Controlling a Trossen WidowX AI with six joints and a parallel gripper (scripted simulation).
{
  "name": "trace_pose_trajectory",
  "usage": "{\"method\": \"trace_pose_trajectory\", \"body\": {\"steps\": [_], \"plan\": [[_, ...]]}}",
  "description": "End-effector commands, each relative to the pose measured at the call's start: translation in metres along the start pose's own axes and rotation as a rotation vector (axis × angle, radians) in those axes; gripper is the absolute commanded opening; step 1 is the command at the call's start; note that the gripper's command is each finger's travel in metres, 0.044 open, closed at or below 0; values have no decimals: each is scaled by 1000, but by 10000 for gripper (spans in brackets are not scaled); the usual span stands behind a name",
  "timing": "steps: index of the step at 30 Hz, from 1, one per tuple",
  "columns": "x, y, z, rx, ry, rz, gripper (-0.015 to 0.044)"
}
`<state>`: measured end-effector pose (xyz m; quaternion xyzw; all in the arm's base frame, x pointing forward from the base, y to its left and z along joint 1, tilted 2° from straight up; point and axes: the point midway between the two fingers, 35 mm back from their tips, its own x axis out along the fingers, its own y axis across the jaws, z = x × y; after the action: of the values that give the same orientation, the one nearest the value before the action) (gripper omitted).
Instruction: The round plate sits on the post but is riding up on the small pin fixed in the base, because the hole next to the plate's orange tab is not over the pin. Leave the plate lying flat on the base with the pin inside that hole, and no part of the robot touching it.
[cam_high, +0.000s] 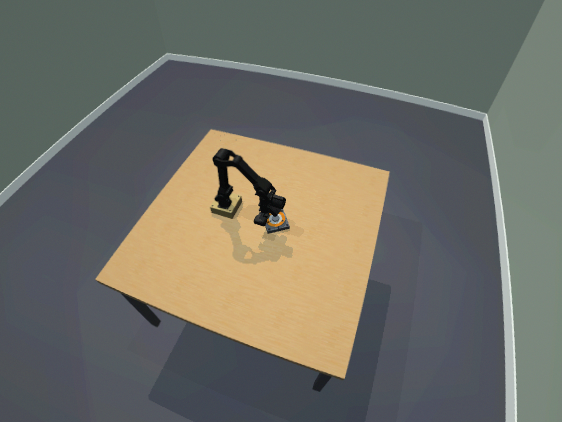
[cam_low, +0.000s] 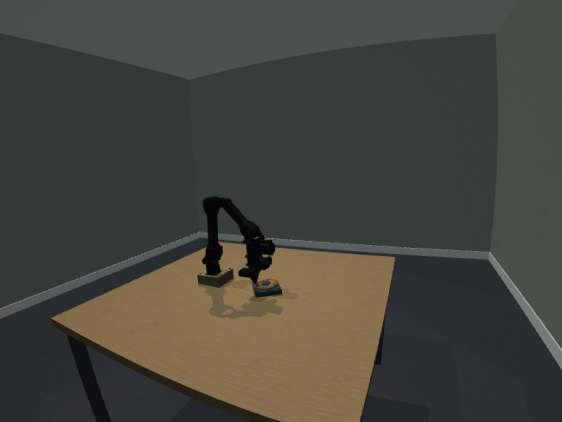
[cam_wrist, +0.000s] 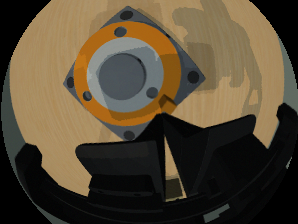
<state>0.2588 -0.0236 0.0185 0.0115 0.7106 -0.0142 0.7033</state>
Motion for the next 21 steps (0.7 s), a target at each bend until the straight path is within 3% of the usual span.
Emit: {"method": "trace_pose_trajectory", "body": {"steps": [1,21], "plan": [[0,-7,5,-2,-5,-7,0],[-3,-21,27,-2,-7,-8,0]]}}
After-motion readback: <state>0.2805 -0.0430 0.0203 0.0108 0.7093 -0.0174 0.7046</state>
